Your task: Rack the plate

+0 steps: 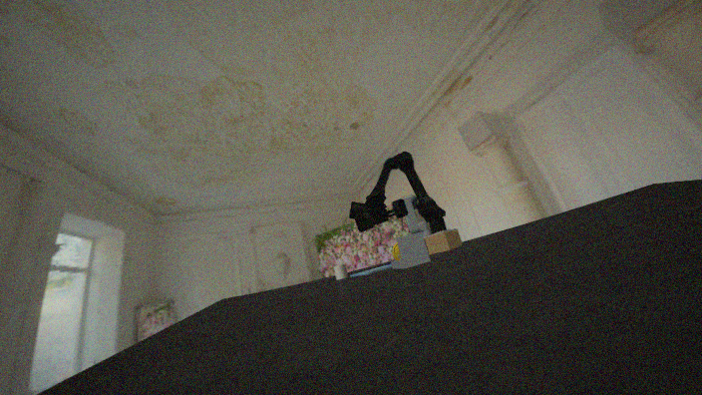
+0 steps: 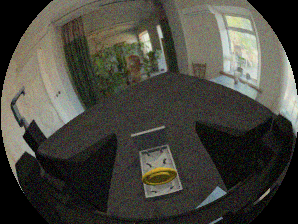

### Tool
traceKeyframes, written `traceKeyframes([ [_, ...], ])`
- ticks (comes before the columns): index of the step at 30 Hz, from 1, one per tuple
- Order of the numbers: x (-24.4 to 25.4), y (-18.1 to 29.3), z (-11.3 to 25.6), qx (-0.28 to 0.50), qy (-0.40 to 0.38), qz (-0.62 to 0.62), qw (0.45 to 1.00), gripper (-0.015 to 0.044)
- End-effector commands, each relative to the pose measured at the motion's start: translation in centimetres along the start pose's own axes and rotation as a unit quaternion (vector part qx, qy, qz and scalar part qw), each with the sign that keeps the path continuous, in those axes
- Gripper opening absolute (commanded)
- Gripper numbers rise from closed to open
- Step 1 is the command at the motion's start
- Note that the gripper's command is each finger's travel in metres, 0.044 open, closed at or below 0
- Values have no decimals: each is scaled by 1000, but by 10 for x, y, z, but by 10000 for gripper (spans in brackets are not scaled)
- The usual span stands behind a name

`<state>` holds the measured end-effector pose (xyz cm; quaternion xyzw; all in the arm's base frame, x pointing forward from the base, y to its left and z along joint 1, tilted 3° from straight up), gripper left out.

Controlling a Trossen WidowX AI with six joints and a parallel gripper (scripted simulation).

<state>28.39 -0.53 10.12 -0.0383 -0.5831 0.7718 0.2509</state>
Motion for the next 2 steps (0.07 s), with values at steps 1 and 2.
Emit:
traceKeyframes([
  [1,-3,-7,2,37,16,-34,999,400],
  [2,-3,-9,2,49,21,-46,998,400],
])
Point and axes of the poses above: the point midway between the two fingers, 35 mm back from their tips, its own z axis back along the fingers, its own x axis across the jaws, y = z × x, the point moved 7 cm from there along z, back along the fingers, and after that the axes turned 5 degrees about -z, right-handed, at the moved point
